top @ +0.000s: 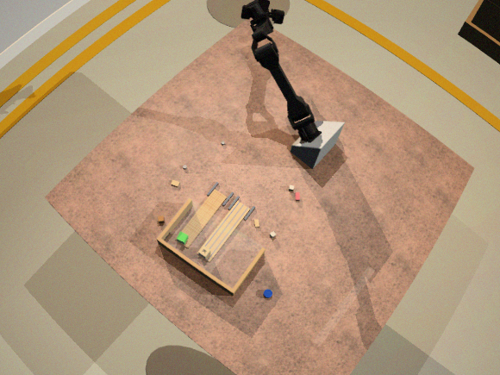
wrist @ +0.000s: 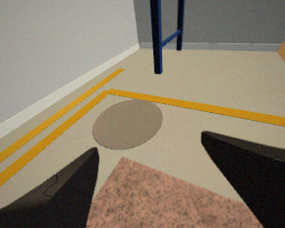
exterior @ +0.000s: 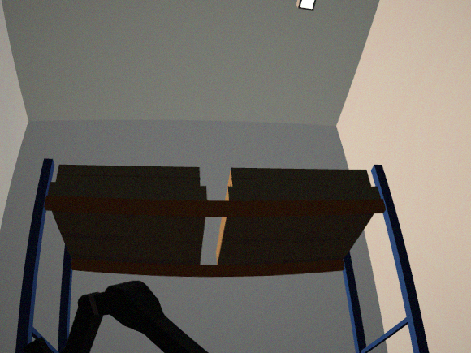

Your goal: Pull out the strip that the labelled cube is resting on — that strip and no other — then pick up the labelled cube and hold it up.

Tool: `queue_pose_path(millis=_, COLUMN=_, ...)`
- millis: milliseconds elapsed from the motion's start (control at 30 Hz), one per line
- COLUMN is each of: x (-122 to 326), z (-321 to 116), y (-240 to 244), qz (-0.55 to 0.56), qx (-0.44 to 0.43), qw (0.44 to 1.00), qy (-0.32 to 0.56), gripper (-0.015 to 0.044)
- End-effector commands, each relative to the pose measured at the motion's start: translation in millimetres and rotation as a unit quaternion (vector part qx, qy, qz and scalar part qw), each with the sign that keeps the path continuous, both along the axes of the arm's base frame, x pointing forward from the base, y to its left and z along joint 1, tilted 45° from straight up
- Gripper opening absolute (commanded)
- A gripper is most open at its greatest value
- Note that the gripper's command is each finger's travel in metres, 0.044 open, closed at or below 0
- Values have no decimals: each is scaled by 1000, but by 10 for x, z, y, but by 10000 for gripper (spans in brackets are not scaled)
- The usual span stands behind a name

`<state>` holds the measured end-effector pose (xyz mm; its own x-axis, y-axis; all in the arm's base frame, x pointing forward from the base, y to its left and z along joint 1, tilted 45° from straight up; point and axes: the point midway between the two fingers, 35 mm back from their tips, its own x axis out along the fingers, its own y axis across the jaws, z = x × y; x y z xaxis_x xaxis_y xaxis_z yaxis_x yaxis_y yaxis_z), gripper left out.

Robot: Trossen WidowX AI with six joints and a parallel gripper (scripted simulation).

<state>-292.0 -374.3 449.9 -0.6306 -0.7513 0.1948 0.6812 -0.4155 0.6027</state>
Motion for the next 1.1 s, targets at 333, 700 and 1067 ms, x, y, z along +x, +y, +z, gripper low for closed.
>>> queue_pose_path(millis=333, x=1077, z=-8, y=-374, qz=109, qx=18, qw=994, qy=19, gripper=400)
queue_pose_path(millis=700, x=2977, z=-386, y=-719, qz=278, qx=67, qw=957, qy=43, gripper=400)
queue_pose_path(millis=1067, x=4747, z=-849, y=-225, qz=429, qx=127, qw=886, qy=119, gripper=400)
